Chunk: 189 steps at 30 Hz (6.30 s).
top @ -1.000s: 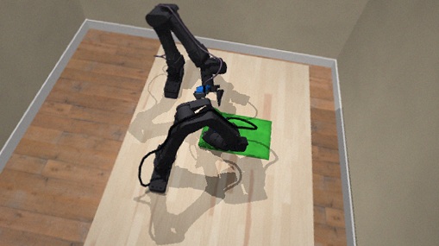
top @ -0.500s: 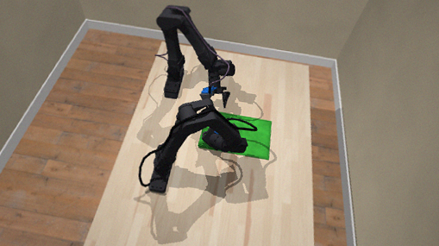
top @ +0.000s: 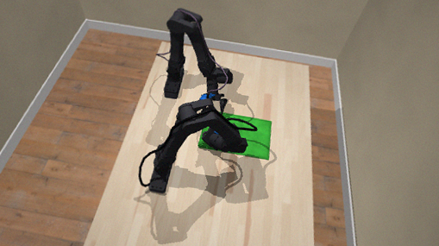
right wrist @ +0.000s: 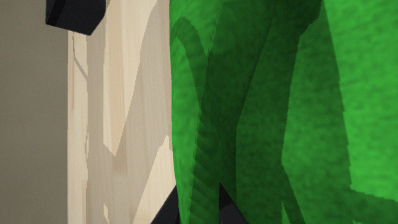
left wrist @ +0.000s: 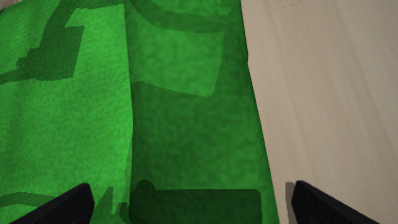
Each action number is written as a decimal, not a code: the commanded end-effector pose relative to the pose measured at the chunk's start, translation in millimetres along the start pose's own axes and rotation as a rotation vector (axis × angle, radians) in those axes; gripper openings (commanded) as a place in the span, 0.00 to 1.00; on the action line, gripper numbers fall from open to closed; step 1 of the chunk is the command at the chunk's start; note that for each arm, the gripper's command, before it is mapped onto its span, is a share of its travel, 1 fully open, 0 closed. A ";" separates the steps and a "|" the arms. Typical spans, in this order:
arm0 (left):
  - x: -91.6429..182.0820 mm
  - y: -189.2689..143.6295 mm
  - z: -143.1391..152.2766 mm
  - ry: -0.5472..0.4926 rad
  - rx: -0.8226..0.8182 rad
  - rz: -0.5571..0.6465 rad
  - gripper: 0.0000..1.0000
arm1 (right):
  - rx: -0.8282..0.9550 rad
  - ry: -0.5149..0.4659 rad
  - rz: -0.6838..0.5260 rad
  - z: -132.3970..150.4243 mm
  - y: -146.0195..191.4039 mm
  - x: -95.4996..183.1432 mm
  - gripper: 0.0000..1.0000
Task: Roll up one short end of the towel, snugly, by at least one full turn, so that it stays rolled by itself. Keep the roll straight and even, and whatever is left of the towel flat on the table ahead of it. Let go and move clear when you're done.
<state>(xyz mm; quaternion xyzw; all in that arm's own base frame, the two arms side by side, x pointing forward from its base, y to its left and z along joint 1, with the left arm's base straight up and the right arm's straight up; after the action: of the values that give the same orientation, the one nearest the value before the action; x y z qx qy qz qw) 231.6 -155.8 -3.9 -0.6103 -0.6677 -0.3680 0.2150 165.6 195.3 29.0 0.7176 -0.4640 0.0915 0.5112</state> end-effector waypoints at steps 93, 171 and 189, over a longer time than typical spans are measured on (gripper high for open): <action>-1.4 9.1 -8.6 0.050 0.228 0.278 0.10 | 0.027 -0.031 0.003 -10.7 5.1 79.9 0.85; 28.7 55.1 -5.8 0.191 0.692 0.855 0.85 | 0.027 -0.031 0.003 -10.7 5.1 79.9 0.85; 60.3 71.5 -3.1 0.201 0.633 0.776 0.85 | 0.065 -0.004 0.090 -3.4 18.6 88.4 0.85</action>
<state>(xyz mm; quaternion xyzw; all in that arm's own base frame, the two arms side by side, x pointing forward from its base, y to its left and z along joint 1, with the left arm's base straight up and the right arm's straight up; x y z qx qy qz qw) 284.8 -125.9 45.7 -0.6701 -0.4453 -0.0813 0.5883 200.5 152.1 84.7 0.7184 -0.4713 0.1052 0.5006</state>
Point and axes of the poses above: on each arm, the point where the finger pads meet when closed, its own x axis back along the fingers, its own y axis across the jaws, z = x × y, the point moved 2 cm from there along x, back along the fingers, and after that the axes turned 9 degrees about x, right-handed, at the moved point
